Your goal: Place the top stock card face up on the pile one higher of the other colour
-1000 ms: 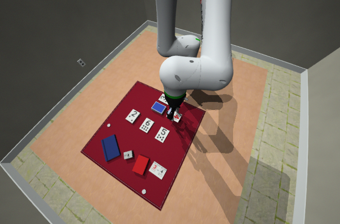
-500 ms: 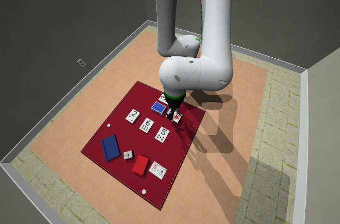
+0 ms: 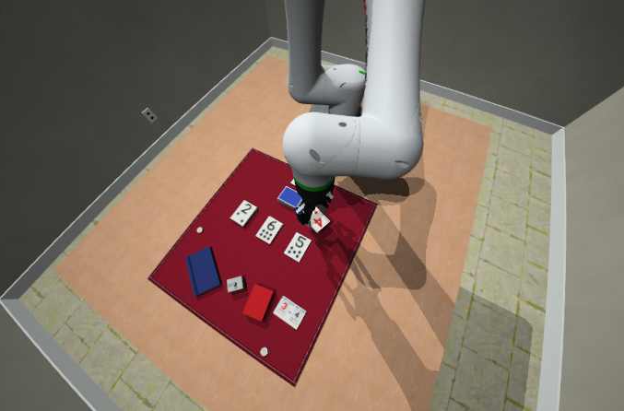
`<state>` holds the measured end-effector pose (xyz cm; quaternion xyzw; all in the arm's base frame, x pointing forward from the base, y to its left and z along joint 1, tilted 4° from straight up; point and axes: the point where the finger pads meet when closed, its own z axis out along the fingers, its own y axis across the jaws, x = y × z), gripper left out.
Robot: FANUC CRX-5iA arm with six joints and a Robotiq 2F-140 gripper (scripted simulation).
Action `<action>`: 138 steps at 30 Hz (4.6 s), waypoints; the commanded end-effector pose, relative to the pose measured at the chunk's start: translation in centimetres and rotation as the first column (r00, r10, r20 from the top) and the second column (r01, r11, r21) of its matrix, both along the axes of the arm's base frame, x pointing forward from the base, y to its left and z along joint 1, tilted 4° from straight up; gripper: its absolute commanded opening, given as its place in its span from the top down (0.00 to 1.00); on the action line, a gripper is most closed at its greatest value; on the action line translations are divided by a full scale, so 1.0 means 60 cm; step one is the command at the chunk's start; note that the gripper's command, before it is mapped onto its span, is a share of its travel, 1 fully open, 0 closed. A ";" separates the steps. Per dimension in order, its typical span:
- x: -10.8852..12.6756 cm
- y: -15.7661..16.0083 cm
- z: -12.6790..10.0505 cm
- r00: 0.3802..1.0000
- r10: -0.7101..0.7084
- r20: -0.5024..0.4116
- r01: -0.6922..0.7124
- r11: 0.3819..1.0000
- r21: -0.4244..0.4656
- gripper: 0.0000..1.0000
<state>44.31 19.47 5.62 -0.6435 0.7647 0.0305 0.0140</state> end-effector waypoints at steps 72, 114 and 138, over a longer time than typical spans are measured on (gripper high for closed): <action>0.187 0.016 -0.025 0.321 -0.946 -0.049 0.944 0.323 -0.060 0.59; 0.187 0.019 -0.063 0.321 -0.946 -0.049 0.944 0.323 -0.060 0.59; 0.187 0.019 -0.063 0.321 -0.946 -0.049 0.944 0.323 -0.060 0.50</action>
